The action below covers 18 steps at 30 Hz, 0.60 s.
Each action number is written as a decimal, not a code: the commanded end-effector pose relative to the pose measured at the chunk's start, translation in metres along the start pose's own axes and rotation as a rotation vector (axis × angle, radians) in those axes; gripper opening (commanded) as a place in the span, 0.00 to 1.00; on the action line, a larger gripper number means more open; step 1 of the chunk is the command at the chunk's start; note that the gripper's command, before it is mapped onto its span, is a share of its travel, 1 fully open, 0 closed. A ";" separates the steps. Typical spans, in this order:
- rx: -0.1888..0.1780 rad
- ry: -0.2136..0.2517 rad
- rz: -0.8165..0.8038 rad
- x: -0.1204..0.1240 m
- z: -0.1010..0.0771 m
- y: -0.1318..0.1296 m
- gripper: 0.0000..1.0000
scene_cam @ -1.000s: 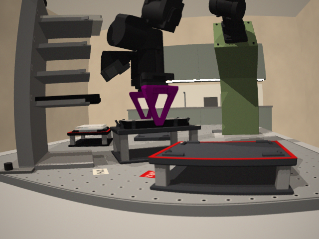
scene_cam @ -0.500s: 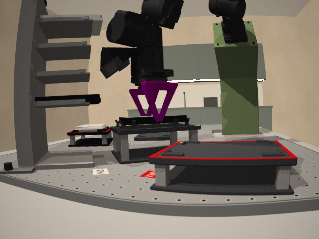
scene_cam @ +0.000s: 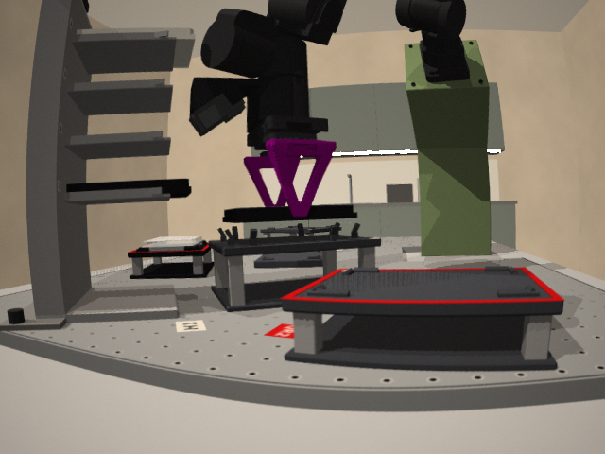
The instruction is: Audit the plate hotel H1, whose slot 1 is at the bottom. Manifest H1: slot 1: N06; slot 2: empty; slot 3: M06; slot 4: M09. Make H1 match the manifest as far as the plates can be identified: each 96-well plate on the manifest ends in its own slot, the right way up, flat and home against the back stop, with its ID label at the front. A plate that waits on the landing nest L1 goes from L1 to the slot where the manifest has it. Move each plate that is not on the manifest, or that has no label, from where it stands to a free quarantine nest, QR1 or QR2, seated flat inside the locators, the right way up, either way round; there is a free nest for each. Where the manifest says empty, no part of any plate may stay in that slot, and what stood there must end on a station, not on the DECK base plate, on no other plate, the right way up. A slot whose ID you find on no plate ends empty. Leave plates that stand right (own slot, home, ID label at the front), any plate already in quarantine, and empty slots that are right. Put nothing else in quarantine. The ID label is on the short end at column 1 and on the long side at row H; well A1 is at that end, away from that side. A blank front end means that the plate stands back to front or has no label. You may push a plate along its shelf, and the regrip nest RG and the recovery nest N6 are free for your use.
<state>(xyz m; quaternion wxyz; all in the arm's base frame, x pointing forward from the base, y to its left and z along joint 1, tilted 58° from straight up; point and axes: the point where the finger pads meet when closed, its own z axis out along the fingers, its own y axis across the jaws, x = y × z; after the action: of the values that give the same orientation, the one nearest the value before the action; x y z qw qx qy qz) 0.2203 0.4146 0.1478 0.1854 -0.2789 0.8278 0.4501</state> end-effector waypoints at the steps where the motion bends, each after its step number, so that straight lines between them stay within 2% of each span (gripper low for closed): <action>1: 0.008 -0.018 -0.006 -0.004 -0.012 -0.004 0.86; 18: 0.008 -0.017 -0.007 -0.004 -0.026 -0.004 0.86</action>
<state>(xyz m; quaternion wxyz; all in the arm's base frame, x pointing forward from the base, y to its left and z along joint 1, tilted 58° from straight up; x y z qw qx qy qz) 0.2195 0.4015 0.1564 0.1851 -0.2789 0.8279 0.4501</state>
